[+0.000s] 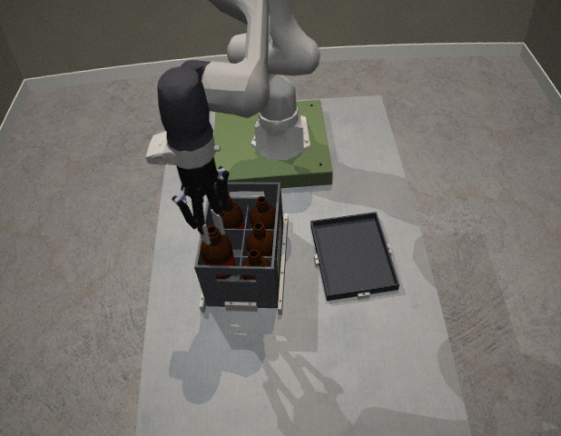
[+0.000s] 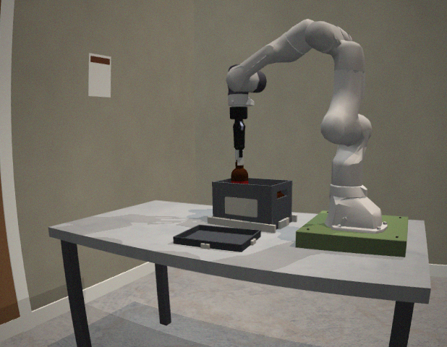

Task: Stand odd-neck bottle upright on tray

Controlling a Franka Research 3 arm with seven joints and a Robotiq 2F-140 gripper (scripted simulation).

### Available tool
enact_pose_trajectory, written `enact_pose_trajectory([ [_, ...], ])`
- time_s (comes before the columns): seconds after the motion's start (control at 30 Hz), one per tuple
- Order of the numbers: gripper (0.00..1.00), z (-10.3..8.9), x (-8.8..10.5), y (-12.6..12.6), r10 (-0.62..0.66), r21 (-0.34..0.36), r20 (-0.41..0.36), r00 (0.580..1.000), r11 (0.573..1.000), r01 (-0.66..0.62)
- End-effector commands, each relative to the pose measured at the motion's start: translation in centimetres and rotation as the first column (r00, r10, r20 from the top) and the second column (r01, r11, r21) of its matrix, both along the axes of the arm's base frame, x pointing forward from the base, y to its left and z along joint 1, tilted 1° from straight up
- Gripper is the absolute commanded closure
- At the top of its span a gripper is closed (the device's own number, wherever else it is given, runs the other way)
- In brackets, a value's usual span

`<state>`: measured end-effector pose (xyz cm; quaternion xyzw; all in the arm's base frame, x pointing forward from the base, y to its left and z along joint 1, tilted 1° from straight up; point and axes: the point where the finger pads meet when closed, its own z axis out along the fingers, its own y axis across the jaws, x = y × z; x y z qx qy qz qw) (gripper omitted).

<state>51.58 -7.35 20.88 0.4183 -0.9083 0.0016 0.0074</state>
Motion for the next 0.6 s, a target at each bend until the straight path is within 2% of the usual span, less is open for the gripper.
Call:
enact_pose_trajectory([
  [0.0, 0.9, 0.7, 0.1, 0.2, -0.001, -0.002, 0.001, 1.0, 1.0, 0.001],
  [0.57, 0.9, 2.4, 0.1, 0.2, -0.001, -0.002, 0.001, 1.0, 1.0, 0.001],
])
